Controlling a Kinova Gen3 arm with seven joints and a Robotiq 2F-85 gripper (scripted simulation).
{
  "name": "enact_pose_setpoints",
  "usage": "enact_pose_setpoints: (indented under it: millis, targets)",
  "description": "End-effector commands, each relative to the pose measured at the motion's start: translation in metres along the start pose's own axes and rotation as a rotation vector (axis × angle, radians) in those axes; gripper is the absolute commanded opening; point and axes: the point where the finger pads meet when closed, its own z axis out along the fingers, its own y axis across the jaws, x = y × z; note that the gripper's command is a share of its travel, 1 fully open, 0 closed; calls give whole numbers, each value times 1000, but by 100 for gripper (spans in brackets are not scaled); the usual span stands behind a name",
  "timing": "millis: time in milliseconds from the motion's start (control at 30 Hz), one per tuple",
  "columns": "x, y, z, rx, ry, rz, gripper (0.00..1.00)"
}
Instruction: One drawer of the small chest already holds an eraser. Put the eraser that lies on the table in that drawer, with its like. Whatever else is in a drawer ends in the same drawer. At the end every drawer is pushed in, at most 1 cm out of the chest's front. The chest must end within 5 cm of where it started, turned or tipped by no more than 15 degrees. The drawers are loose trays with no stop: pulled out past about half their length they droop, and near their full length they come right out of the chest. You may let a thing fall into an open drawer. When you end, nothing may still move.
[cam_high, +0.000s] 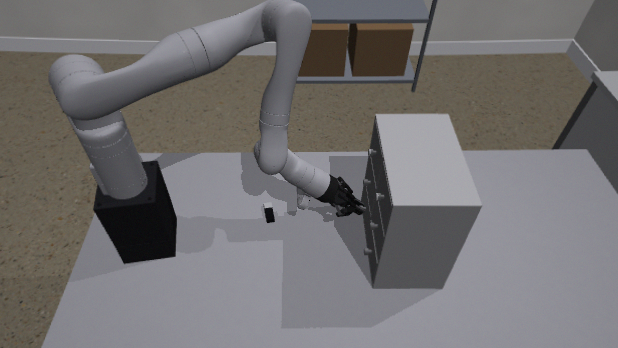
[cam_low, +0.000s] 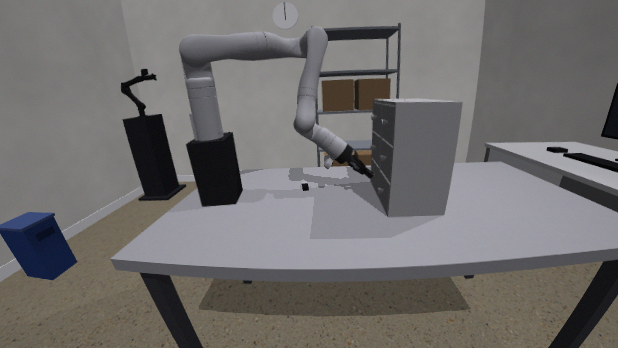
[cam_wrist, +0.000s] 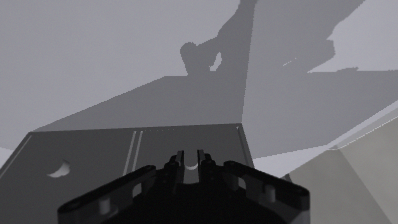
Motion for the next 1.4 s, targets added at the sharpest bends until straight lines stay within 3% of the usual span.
enact_pose_setpoints:
  millis: [0,867,1367]
  targets:
    - [-1,0,0,0,-2,0,13]
    - [1,0,-2,0,-2,1,13]
    - [10,0,-13,0,-2,1,13]
